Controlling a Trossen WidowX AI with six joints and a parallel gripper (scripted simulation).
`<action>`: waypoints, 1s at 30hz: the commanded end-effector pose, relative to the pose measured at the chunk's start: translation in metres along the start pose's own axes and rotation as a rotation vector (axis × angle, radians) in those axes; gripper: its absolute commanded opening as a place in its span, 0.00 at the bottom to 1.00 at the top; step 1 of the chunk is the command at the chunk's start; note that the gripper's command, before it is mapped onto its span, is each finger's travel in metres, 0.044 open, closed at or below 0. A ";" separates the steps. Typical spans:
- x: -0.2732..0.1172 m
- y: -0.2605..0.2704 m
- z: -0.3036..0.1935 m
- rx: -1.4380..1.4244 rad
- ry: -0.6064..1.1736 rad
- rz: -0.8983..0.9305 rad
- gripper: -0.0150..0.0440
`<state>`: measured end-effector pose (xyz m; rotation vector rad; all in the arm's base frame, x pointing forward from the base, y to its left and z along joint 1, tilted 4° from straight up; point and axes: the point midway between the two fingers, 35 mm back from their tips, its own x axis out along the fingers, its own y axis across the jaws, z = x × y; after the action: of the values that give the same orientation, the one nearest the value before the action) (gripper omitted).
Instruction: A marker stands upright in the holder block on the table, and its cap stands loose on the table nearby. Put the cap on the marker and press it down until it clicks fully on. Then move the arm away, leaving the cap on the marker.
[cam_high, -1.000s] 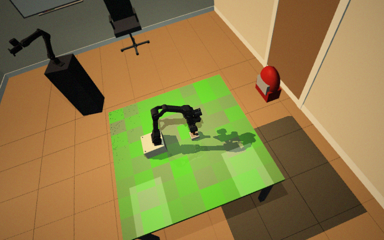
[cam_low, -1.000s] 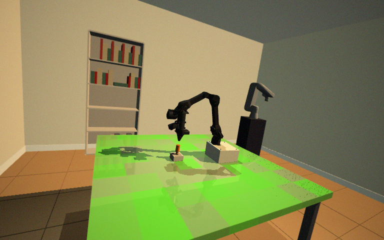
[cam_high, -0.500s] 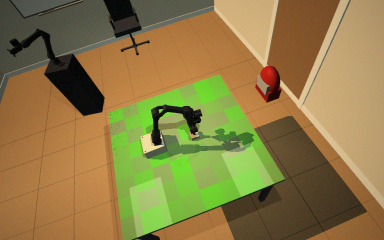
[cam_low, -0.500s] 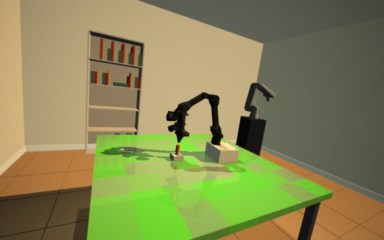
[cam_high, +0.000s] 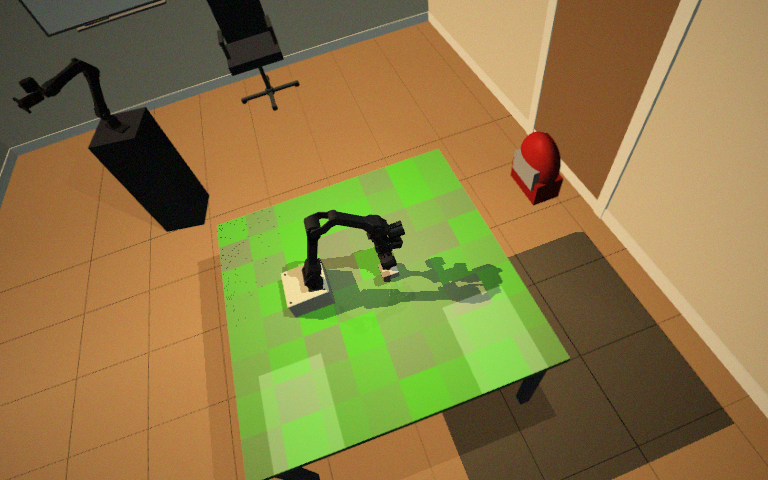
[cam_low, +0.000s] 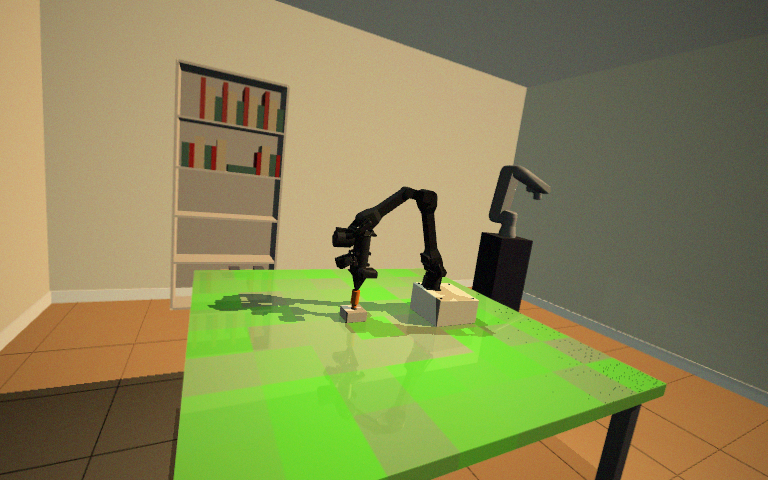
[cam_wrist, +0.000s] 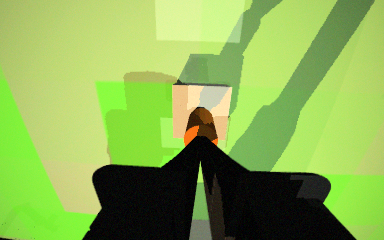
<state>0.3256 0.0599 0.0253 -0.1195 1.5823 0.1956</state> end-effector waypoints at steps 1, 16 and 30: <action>0.007 0.000 0.000 0.005 0.003 0.000 0.25; -0.085 0.000 0.002 -0.001 -0.004 -0.001 0.25; -0.087 0.000 0.002 -0.001 -0.004 -0.001 0.65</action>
<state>0.3292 0.0564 0.1113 -0.1149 1.5798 0.1920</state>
